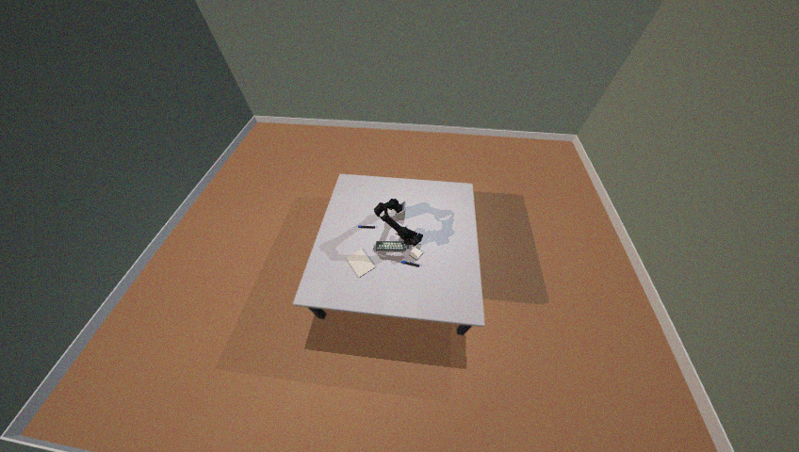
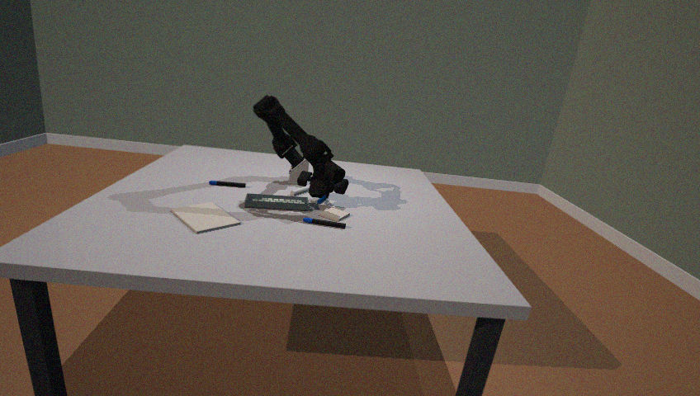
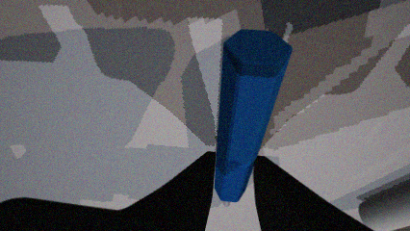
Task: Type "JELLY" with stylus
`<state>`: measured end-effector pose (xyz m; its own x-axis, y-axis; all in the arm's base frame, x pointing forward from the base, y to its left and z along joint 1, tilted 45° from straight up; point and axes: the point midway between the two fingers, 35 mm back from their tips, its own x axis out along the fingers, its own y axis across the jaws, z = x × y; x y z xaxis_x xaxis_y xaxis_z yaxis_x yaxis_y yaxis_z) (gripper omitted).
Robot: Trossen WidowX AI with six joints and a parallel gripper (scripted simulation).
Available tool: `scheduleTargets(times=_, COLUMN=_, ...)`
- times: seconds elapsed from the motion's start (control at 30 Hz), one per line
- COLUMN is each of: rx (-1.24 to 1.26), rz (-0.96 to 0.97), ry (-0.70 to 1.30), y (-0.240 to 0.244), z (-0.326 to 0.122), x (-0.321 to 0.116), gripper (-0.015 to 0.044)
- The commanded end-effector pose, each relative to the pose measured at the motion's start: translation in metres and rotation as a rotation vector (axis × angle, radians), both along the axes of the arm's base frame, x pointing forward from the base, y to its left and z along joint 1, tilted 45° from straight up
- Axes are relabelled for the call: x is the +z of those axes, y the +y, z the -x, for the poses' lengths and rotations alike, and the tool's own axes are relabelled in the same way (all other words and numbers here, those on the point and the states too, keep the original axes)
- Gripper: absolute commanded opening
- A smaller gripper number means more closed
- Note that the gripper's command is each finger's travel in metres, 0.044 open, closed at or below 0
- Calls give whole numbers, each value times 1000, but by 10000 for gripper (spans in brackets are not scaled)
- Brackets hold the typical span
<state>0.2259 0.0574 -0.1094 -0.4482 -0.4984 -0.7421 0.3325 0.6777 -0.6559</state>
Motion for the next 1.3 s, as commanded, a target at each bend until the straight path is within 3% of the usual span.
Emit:
scheduleTargets(times=0.0, rx=0, rz=0, ry=-2, y=0, z=0, x=0, gripper=0)
scheduleTargets(times=0.8, rx=11, rz=-3, ry=3, y=33, z=2, x=33, gripper=0)
scheduleTargets(times=1.27, rx=209, rz=-231, ry=-147, y=23, z=-27, x=50, gripper=0)
